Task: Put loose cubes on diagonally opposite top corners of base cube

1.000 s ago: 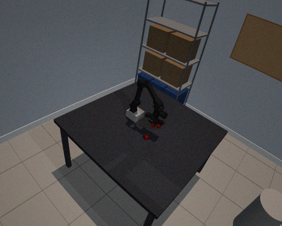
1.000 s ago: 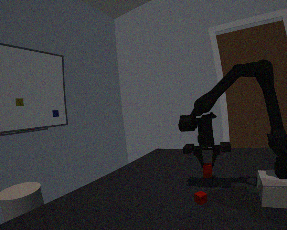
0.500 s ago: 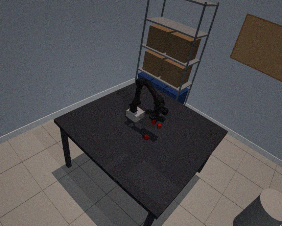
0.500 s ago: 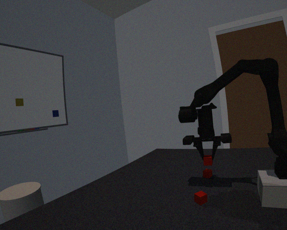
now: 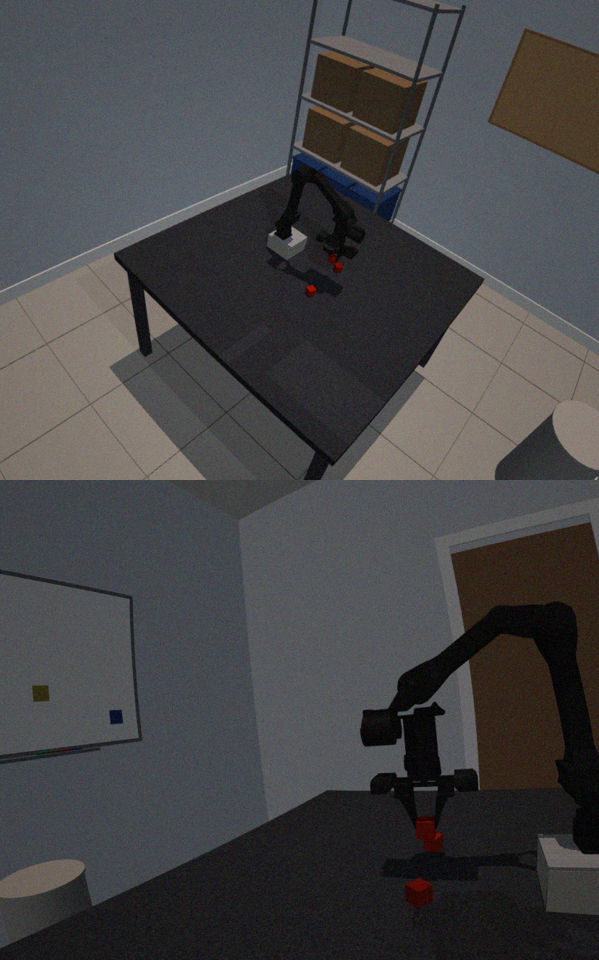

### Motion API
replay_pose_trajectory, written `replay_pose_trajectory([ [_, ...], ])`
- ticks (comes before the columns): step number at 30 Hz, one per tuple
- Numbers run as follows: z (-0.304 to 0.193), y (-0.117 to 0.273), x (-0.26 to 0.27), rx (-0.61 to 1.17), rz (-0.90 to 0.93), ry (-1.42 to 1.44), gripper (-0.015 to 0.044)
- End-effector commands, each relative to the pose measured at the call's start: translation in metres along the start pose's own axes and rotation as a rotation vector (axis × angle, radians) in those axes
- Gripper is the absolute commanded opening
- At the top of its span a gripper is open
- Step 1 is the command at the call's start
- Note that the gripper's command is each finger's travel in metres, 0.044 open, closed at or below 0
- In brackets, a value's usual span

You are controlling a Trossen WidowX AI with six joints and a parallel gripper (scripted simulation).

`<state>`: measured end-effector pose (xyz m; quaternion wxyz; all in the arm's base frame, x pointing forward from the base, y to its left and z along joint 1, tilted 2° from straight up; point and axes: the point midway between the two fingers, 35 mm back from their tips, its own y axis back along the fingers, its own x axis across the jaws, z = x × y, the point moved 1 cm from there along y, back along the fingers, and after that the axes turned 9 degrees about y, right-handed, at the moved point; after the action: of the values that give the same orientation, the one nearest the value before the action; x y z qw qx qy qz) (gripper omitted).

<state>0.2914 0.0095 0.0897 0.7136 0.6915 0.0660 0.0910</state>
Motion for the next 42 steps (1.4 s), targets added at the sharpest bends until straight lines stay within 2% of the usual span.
replay_pose_trajectory([
  [1,-0.011,-0.005,0.004,0.003,0.0,-0.001,0.0105],
  [25,-0.083,-0.03,0.019,0.008,0.001,0.011,0.0105],
  [42,-0.086,-0.041,0.02,0.009,0.001,0.011,0.0105],
])
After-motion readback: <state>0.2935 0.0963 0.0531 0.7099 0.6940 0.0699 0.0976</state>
